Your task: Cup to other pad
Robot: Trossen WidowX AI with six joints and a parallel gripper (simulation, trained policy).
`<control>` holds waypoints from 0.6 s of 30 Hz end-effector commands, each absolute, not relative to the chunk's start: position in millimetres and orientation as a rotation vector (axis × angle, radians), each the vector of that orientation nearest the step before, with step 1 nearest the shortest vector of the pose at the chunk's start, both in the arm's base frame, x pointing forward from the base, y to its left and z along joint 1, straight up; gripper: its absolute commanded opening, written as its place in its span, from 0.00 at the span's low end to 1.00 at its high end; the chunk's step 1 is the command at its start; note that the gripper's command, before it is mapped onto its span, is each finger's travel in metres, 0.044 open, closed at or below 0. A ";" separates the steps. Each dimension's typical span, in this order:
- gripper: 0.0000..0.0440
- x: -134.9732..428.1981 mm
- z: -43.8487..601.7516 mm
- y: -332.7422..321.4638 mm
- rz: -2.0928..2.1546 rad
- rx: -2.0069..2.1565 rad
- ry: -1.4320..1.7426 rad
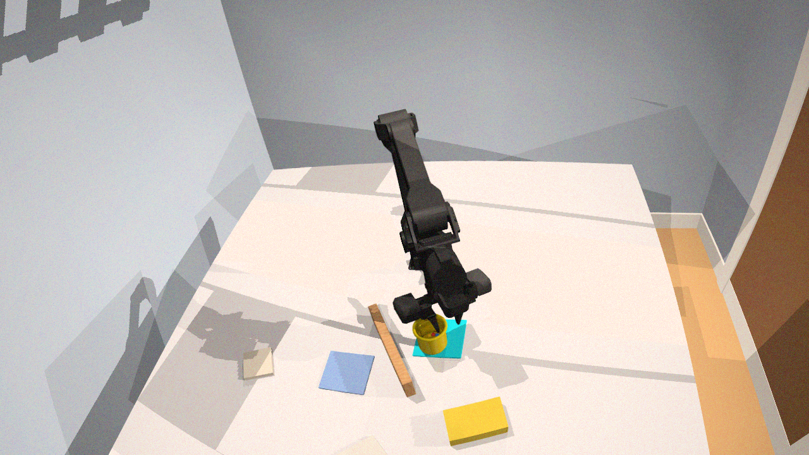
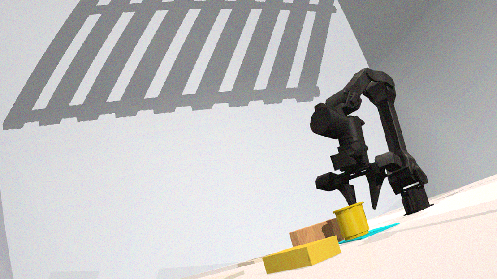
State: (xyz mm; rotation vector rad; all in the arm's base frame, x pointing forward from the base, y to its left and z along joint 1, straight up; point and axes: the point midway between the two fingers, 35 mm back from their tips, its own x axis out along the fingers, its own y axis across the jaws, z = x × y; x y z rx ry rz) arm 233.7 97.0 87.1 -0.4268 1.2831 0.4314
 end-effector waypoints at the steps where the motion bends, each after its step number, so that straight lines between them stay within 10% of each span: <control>1: 0.50 230.3 91.6 96.7 0.436 -0.411 1.271; 18: 0.84 229.5 137.5 94.6 0.435 -0.347 1.145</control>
